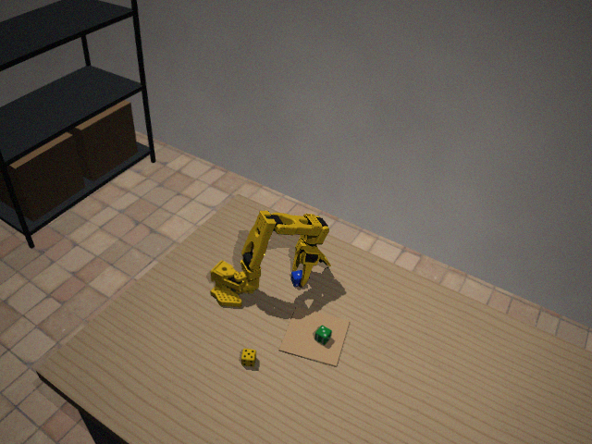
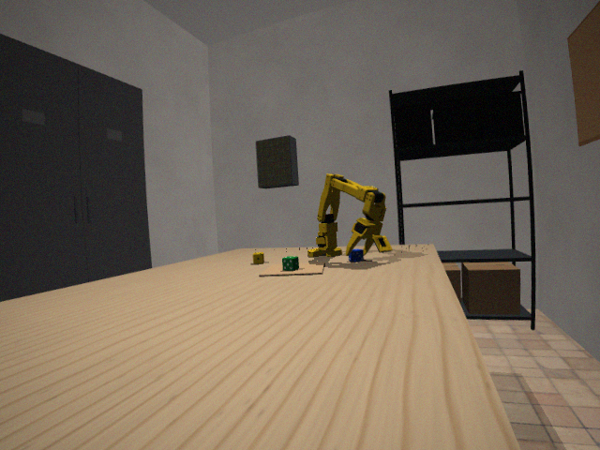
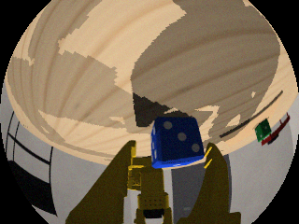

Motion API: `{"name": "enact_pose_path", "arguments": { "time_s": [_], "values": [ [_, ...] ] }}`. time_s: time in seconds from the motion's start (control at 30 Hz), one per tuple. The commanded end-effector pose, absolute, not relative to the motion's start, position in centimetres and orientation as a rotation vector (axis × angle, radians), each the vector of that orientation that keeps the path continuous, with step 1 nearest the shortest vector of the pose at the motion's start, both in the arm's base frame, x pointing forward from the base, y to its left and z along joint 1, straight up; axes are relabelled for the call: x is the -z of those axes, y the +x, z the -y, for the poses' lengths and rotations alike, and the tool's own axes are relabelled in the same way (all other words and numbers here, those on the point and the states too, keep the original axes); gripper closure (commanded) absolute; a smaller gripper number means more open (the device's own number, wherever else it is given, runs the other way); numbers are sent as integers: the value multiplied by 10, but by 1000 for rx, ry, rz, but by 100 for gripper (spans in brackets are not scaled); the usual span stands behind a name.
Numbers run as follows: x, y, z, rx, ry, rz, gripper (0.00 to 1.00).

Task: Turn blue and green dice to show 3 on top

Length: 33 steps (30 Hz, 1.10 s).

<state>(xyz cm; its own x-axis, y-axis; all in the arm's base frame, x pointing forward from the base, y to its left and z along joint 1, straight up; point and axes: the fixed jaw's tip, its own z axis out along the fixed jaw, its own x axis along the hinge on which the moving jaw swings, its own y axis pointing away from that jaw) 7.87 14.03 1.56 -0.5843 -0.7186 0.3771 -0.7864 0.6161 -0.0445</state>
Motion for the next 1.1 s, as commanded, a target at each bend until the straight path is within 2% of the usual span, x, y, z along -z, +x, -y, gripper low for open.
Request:
{"name": "enact_pose_path", "arguments": {
  "time_s": [0.0,0.53,1.07],
  "values": [
    [-19,81,-146,-268,1237,2553,65],
    [-19,83,-145,-263,1234,2551,69],
    [-19,88,-141,-248,1227,2545,80]
  ]
}}
